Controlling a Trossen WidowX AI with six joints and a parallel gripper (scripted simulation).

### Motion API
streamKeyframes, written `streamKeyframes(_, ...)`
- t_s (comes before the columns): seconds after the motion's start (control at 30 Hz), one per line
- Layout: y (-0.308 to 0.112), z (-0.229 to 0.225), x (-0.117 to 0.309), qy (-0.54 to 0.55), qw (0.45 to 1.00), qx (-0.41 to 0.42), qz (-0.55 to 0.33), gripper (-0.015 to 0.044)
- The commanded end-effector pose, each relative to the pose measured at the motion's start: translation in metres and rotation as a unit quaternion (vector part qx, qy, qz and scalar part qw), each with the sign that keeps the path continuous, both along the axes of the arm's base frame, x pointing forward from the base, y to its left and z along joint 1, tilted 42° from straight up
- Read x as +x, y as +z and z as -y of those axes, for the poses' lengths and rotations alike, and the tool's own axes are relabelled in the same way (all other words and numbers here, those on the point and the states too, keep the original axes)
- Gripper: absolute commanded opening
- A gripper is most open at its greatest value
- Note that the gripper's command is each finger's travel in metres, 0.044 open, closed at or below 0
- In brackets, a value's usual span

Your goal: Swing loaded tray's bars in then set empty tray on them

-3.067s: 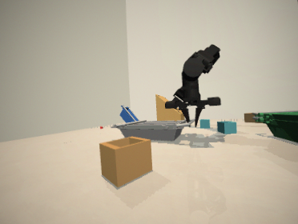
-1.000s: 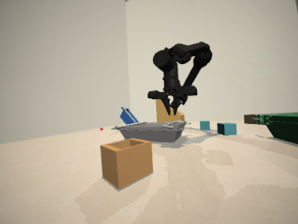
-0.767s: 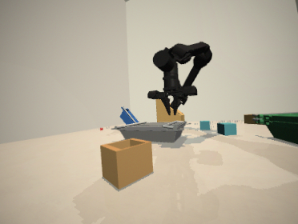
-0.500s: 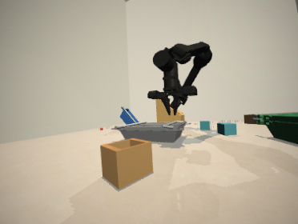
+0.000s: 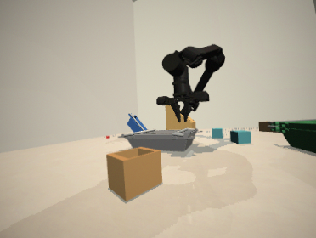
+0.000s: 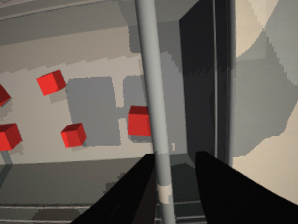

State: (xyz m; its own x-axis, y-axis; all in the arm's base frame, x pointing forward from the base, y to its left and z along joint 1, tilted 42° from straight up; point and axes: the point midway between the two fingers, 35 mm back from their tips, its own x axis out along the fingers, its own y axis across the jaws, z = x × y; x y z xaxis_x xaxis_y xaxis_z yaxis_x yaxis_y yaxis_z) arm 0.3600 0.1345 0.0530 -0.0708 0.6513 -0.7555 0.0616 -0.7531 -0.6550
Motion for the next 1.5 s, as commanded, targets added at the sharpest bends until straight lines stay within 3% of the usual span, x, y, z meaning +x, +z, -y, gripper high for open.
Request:
streamKeyframes(0.0,0.000,0.000,0.000,0.000,1.000,0.000,0.000,0.0087)
streamKeyframes(0.4,0.000,0.000,0.000,0.000,1.000,0.000,0.000,0.0087)
streamKeyframes(0.53,0.000,0.000,0.000,0.000,1.000,0.000,0.000,0.0000)
streamKeyframes(0.9,0.019,0.014,0.003,-0.016,1.000,-0.007,0.002,0.0000)
streamKeyframes(0.97,0.001,0.010,0.001,-0.016,1.000,-0.005,-0.013,0.0000)
streamKeyframes(1.17,-0.032,0.091,0.014,-0.173,0.977,-0.042,-0.115,0.0000)
streamKeyframes(1.33,-0.062,0.166,0.007,-0.327,0.916,-0.075,-0.219,0.0000)
streamKeyframes(1.47,-0.074,0.198,0.000,-0.391,0.877,-0.089,-0.264,0.0000)
